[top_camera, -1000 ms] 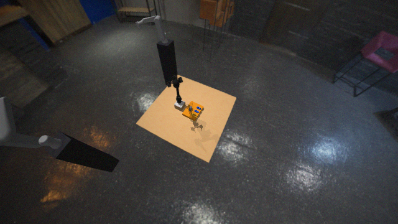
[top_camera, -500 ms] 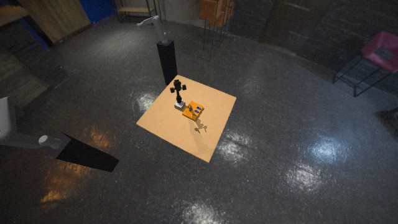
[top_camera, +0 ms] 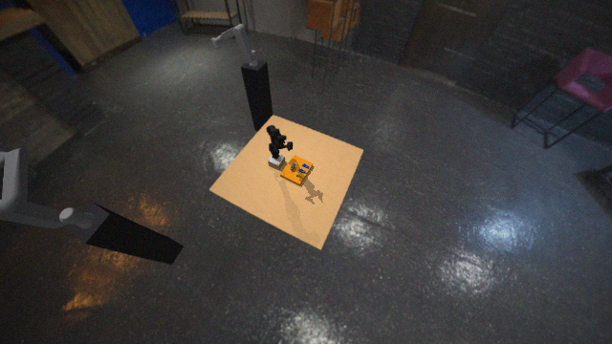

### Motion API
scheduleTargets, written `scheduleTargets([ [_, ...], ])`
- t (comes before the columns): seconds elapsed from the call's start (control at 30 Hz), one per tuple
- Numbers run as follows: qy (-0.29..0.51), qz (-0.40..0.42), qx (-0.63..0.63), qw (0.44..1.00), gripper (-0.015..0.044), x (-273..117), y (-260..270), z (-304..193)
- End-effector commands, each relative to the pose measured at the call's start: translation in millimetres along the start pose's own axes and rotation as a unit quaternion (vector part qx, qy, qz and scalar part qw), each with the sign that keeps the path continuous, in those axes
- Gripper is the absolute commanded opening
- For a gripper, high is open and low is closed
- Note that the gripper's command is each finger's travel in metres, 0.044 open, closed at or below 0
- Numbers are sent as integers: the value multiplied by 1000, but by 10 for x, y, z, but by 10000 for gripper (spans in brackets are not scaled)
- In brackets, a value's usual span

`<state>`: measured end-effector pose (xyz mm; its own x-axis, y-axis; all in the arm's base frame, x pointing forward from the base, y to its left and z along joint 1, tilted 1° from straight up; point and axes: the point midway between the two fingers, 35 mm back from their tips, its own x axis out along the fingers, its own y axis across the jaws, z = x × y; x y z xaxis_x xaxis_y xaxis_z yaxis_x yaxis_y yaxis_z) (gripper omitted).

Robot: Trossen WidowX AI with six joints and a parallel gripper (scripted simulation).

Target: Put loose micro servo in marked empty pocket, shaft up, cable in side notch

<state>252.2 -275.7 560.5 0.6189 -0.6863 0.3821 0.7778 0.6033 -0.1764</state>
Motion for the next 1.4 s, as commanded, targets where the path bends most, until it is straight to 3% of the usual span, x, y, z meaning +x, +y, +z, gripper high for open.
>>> scheduleTargets([
  [0.0, 45, 31, -31, 998, 440, 20, 204, -307],
  [0.7, 218, 211, -209, 930, 440, -332, 1163, -1582],
  [1.37, 297, 426, -366, 772, 440, -1205, 1902, -2535],
])
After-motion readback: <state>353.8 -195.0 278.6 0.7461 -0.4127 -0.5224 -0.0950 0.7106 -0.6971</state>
